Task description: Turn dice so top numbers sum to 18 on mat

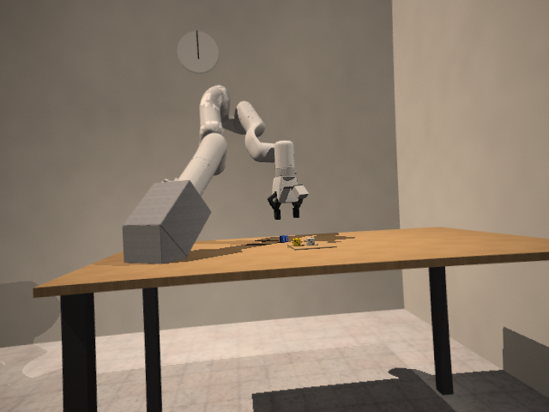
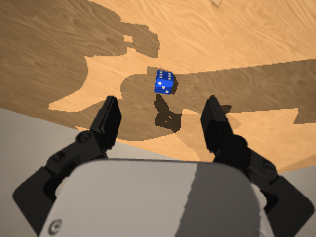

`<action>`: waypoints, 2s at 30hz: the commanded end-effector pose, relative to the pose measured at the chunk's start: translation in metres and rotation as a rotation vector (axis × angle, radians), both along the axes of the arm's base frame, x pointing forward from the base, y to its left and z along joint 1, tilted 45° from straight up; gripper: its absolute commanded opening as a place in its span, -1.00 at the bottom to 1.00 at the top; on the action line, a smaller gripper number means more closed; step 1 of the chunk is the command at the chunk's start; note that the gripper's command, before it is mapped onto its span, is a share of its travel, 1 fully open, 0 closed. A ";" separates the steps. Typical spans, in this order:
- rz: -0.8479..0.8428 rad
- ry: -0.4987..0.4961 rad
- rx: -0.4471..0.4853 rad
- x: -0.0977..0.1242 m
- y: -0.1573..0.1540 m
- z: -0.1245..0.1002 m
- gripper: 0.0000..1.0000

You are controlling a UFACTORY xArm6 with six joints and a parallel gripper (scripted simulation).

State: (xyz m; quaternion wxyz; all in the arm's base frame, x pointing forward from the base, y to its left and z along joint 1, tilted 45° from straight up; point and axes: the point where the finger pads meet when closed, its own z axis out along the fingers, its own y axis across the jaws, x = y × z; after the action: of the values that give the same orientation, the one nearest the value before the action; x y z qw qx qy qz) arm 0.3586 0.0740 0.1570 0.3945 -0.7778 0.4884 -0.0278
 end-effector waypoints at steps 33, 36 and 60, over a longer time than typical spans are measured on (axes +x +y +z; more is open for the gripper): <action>-0.122 0.097 0.049 -0.013 0.016 0.007 -0.17; -0.122 0.097 0.049 -0.013 0.016 0.007 -0.17; -0.122 0.098 0.048 -0.010 0.020 0.002 -0.17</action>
State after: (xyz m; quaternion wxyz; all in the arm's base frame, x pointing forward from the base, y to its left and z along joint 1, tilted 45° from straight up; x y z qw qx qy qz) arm 0.3473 0.0934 0.1592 0.3859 -0.7375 0.5543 -0.0009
